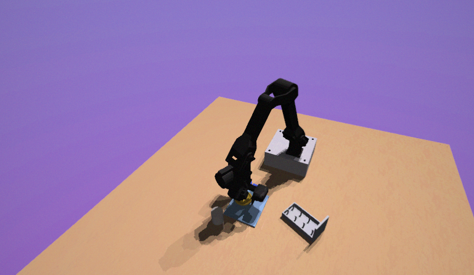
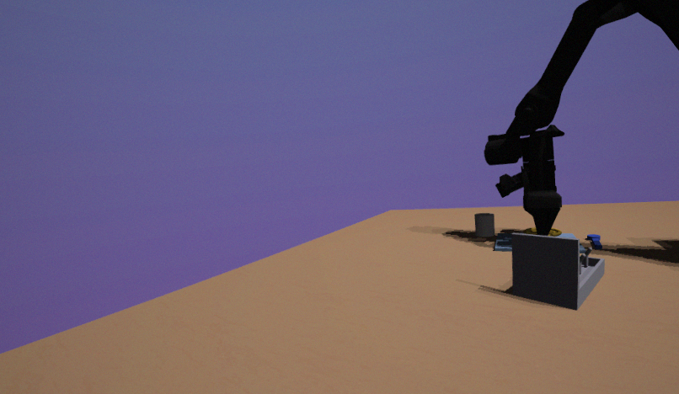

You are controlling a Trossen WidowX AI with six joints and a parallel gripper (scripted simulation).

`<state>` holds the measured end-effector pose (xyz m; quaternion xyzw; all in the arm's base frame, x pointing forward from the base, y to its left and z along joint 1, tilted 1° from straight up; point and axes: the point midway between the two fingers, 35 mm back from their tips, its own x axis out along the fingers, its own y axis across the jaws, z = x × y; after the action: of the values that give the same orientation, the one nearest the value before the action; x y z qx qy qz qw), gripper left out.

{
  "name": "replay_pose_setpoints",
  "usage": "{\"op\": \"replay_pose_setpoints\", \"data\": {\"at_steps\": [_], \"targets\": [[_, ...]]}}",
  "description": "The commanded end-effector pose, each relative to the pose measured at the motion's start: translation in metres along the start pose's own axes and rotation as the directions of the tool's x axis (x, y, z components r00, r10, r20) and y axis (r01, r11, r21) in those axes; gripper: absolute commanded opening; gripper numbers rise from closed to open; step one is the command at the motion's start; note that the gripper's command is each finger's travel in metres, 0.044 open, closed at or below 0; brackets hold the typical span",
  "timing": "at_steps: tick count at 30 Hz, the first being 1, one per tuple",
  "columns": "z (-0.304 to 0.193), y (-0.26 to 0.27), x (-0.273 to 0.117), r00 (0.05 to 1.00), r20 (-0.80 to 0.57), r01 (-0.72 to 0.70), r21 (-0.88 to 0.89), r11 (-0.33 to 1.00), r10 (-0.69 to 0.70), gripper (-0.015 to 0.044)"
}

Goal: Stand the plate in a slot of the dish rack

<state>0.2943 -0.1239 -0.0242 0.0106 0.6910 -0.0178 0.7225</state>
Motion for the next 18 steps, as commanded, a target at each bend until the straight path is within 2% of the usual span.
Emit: {"op": "replay_pose_setpoints", "data": {"at_steps": [1, 12, 18], "targets": [[-0.002, 0.0, 0.002, 1.0, -0.005, 0.001, 0.003, 1.0, -0.001, 0.0389], [-0.002, 0.0, 0.002, 1.0, -0.005, 0.001, 0.003, 1.0, -0.001, 0.0315], [0.004, -0.002, -0.017, 1.0, -0.004, 0.001, 0.003, 1.0, -0.001, 0.0158]]}}
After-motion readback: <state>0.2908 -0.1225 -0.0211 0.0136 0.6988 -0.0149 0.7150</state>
